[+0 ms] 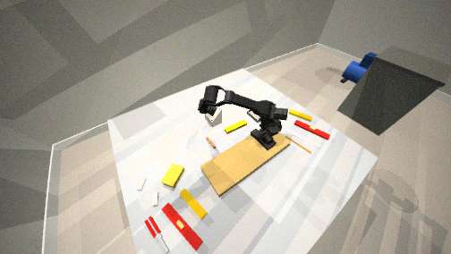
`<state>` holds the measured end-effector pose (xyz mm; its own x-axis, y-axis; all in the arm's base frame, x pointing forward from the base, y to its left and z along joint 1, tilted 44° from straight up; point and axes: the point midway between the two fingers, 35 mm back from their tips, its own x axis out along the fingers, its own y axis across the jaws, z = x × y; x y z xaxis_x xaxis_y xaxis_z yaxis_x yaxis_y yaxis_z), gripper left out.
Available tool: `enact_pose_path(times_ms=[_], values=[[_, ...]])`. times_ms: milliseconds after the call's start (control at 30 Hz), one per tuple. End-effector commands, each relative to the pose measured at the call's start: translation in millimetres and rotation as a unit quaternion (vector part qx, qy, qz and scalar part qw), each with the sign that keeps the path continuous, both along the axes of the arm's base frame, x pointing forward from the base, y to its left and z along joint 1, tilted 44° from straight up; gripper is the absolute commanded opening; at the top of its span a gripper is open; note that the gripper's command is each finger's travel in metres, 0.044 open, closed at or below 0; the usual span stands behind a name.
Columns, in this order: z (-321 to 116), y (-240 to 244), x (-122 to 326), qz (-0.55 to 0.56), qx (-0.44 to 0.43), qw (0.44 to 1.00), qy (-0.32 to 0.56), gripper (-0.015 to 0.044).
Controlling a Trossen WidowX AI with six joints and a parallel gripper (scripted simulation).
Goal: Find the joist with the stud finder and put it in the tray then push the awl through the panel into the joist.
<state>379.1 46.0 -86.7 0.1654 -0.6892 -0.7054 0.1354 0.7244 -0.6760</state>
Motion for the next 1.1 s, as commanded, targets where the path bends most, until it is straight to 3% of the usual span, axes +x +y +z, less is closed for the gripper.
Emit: enact_pose_path(times_ms=[0,1067], values=[[6.1,-7.7,-1.0,0.001,-0.003,1.0,0.0,0.0],[51.5,-56.7,-9.8,0.001,-0.005,1.0,0.001,0.0]])
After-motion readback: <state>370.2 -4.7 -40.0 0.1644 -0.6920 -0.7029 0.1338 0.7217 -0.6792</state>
